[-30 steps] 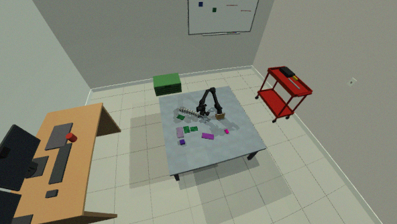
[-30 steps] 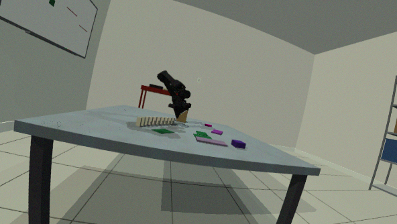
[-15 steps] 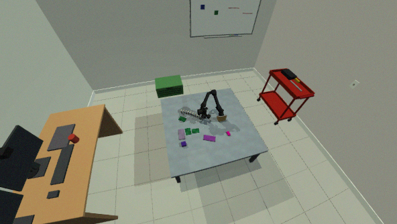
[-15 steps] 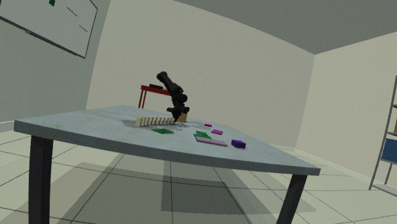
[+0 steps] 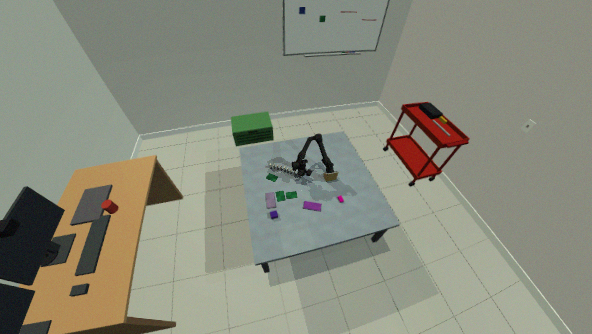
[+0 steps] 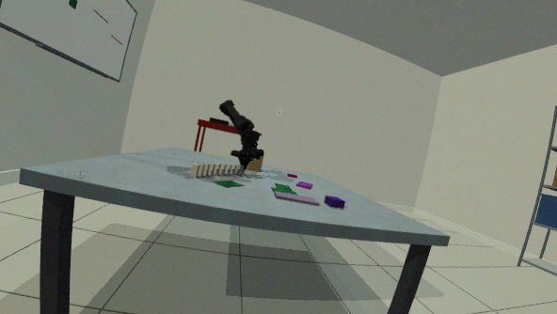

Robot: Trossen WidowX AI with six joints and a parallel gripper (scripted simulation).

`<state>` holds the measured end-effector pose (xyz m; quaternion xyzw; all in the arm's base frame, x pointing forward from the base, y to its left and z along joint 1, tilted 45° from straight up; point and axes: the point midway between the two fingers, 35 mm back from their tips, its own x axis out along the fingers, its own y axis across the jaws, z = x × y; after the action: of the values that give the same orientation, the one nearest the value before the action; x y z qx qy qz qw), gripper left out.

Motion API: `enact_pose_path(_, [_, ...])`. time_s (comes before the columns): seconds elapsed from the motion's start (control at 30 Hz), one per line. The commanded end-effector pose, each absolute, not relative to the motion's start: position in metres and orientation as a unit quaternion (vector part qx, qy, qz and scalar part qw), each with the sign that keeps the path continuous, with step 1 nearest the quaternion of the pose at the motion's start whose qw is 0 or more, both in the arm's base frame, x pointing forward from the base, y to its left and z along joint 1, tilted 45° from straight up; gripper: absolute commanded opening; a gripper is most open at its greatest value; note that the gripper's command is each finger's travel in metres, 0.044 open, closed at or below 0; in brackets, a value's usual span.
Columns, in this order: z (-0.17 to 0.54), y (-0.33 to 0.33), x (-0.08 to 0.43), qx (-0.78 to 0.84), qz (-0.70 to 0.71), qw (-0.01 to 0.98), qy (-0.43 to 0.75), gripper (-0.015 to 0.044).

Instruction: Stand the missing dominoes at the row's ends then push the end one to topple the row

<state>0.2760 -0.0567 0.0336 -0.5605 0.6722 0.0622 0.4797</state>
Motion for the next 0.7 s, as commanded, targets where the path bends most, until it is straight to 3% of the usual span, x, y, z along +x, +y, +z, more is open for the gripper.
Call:
enact_pose_path(0.0, [0.035,-0.052,0.278,-0.563,0.069,0.483,0.668,0.0])
enact_pose_path(0.33, [0.087,-0.025,0.29,-0.562,0.062,0.479,0.671,0.0])
enact_pose_path(0.67, [0.089,-0.025,0.29,-0.562,0.061,0.478,0.672,0.0])
